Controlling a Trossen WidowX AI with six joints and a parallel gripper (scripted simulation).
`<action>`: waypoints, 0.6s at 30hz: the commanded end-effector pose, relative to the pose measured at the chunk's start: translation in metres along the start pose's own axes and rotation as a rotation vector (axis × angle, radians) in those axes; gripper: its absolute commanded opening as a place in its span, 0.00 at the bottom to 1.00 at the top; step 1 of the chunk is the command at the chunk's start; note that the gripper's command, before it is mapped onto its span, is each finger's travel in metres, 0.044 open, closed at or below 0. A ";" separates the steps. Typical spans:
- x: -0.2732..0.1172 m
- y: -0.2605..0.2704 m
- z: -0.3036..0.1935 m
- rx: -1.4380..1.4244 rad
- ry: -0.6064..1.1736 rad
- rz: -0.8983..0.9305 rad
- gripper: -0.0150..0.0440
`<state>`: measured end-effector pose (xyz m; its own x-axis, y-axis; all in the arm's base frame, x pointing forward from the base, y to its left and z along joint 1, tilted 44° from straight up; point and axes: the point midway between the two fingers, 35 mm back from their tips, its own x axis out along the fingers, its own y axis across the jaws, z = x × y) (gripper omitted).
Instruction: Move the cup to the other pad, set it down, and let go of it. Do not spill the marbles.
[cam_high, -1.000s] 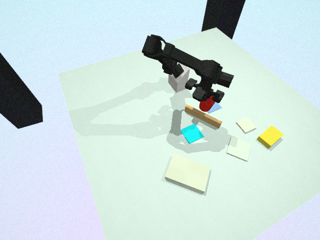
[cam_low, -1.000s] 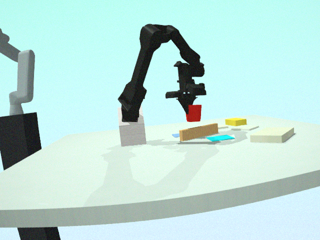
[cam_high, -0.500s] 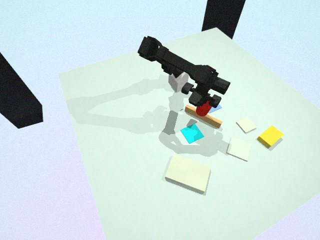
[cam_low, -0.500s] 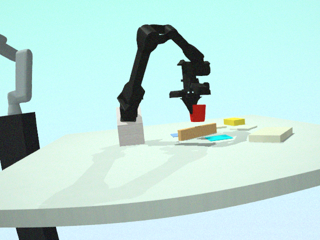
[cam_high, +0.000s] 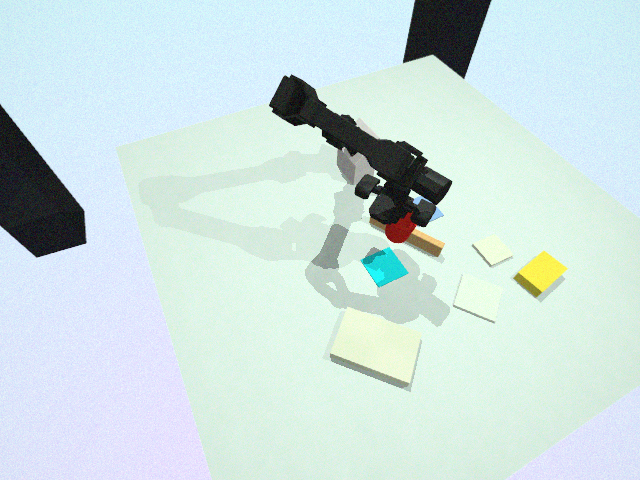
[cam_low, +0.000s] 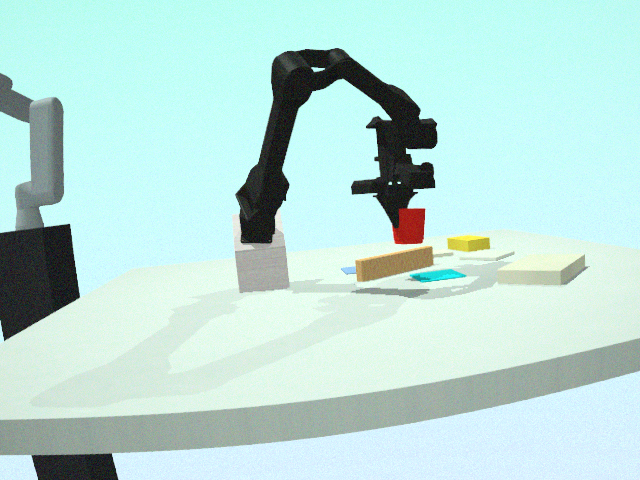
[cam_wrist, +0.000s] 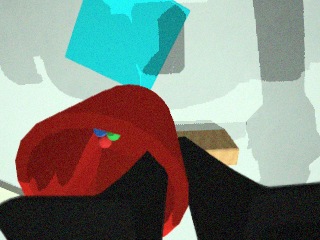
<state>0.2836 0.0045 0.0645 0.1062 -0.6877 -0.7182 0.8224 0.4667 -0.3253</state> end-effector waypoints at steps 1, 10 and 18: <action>-0.003 0.002 0.017 0.001 -0.007 0.008 0.25; -0.006 0.003 0.039 0.002 -0.008 0.008 0.25; -0.008 0.003 0.057 0.002 -0.009 0.008 0.25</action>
<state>0.3105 -0.0171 0.0960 0.1099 -0.6873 -0.7180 0.8242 0.4667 -0.3206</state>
